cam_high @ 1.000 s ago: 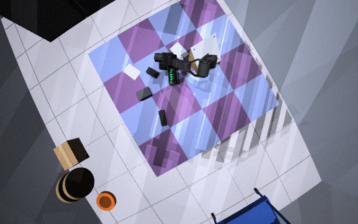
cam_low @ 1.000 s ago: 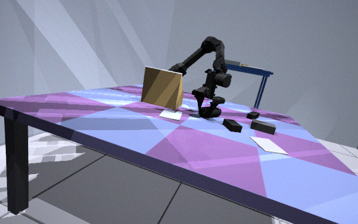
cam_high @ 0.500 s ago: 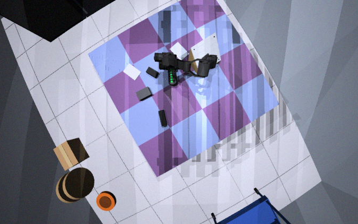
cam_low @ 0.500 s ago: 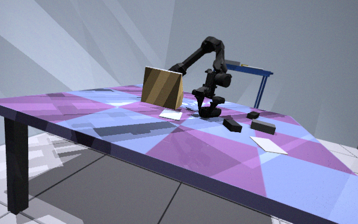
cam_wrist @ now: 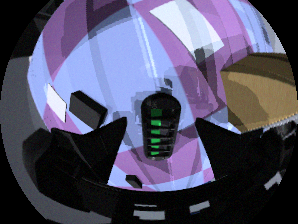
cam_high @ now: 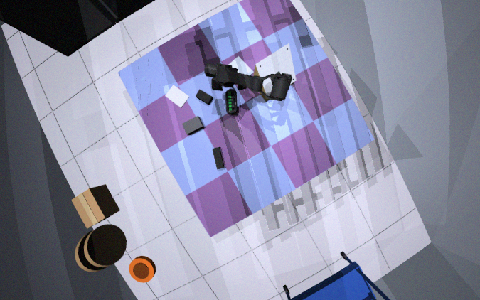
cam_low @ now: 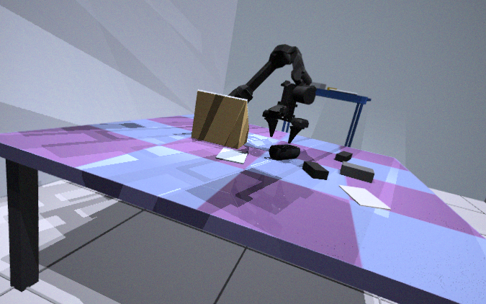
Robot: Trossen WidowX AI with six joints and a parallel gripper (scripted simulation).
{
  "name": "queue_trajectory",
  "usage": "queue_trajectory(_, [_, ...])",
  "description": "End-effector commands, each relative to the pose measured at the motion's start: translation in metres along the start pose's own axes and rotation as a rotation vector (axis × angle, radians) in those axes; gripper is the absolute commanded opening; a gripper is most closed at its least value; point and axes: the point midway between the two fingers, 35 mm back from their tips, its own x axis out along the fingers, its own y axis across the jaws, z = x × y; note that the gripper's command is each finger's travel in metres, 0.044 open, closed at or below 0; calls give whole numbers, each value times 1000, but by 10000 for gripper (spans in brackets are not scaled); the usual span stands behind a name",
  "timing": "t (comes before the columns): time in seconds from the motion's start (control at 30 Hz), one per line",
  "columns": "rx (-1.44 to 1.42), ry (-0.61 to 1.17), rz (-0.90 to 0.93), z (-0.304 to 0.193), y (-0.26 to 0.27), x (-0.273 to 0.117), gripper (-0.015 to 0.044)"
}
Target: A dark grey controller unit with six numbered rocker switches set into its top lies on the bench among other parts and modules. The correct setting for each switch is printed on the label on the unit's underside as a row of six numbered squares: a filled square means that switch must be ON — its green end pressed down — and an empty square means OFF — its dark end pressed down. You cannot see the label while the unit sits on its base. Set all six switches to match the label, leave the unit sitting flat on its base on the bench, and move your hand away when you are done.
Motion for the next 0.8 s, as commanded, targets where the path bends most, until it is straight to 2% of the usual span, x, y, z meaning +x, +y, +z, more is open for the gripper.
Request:
queue_trajectory(0.0, [-7,-6,2,-6,-4,0,387])
queue_trajectory(0.2, [-12,0,-4,-54,-48,22,230])
queue_trajectory(0.5, [-12,0,-4,-55,-50,22,0])
queue_trajectory(0.77, [-12,0,-4,-55,-50,22,0])
